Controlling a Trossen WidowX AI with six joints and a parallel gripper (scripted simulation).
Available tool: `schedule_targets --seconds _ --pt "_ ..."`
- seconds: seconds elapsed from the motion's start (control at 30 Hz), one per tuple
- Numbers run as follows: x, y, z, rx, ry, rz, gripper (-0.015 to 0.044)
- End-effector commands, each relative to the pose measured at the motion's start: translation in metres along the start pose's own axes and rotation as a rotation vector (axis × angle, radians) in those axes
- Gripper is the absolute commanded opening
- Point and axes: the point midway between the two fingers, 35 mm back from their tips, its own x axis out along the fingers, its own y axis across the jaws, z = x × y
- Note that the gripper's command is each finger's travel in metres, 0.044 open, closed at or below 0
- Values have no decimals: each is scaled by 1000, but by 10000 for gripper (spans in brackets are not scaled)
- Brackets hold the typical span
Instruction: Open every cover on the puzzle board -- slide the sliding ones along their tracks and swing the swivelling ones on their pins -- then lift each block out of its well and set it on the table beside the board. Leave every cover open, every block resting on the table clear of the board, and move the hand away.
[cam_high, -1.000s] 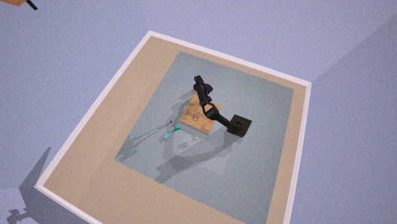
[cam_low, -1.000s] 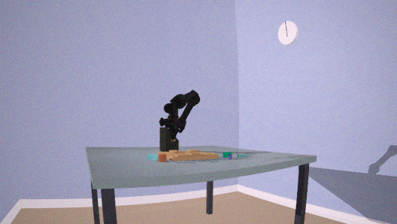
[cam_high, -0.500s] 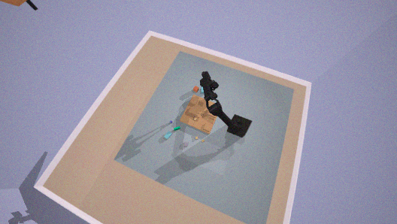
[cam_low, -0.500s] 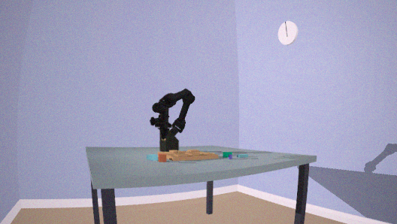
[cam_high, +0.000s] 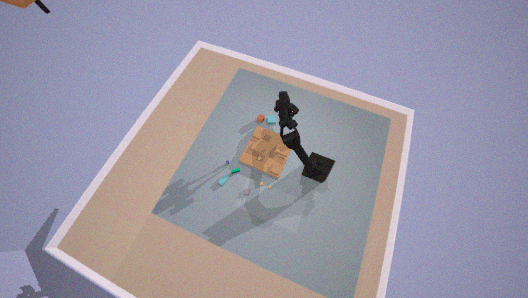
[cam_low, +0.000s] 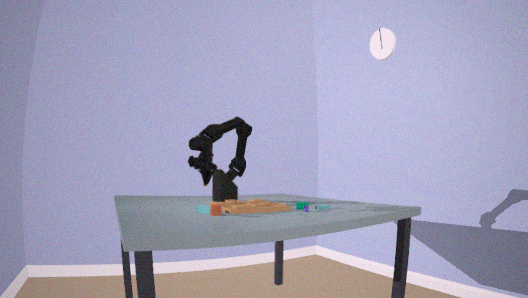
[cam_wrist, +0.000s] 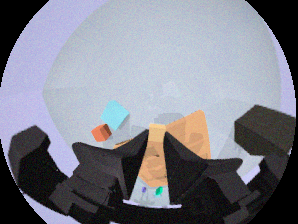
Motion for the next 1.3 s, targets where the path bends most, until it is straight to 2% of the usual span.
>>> schedule_targets --seconds 0.0,0.23,1.27 --pt "2 -2 14 -5 -3 -2 80" --pt "3 -7 34 -6 0 -5 80" --pt "52 -4 34 -6 1 -4 80"
